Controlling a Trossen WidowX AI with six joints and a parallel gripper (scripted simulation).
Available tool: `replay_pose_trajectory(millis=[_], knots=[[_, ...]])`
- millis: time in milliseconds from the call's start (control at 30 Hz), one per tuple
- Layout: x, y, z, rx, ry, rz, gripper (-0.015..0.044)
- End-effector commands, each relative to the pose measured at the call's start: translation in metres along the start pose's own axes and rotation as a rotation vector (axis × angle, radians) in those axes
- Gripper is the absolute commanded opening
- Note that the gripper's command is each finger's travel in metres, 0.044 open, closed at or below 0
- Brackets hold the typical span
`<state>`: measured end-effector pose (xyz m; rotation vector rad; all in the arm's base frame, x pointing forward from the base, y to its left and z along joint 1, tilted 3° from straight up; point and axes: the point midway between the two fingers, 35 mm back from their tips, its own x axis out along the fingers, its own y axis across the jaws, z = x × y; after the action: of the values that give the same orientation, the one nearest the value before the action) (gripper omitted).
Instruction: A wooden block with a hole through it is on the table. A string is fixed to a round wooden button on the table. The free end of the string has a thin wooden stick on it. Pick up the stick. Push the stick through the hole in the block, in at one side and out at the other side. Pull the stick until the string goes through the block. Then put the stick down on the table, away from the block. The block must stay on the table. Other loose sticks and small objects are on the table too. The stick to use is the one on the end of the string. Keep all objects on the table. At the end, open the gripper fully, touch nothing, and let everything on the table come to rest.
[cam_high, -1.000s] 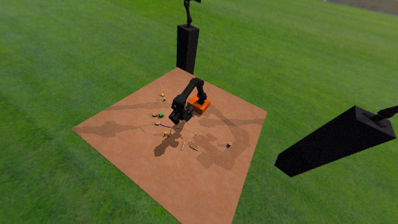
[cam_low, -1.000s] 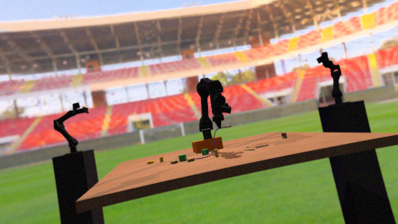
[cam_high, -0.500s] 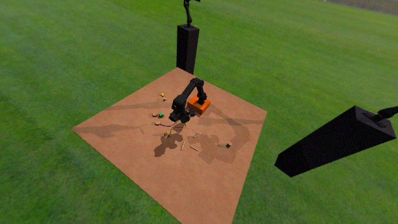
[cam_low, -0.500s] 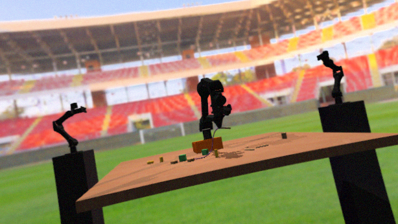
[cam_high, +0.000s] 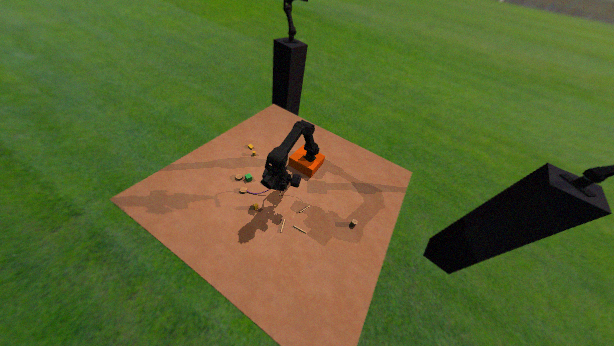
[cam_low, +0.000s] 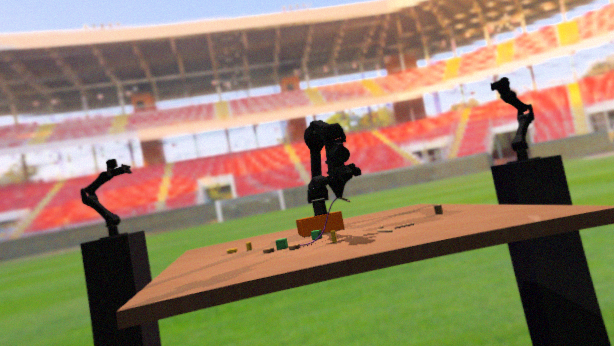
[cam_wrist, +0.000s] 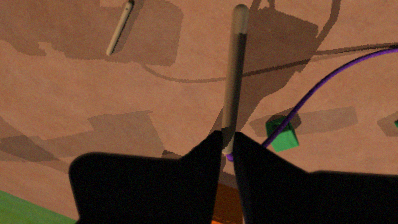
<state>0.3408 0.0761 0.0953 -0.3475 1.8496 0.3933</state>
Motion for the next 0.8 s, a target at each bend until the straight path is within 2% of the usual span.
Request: replay_pose_trajectory(millis=[0, 767], knots=[[0.0001, -0.0005, 0.0001, 0.123, 0.003, -0.007, 0.0], [-0.0006, 0.0001, 0.0025, 0.916, -0.004, -0.023, 0.0]])
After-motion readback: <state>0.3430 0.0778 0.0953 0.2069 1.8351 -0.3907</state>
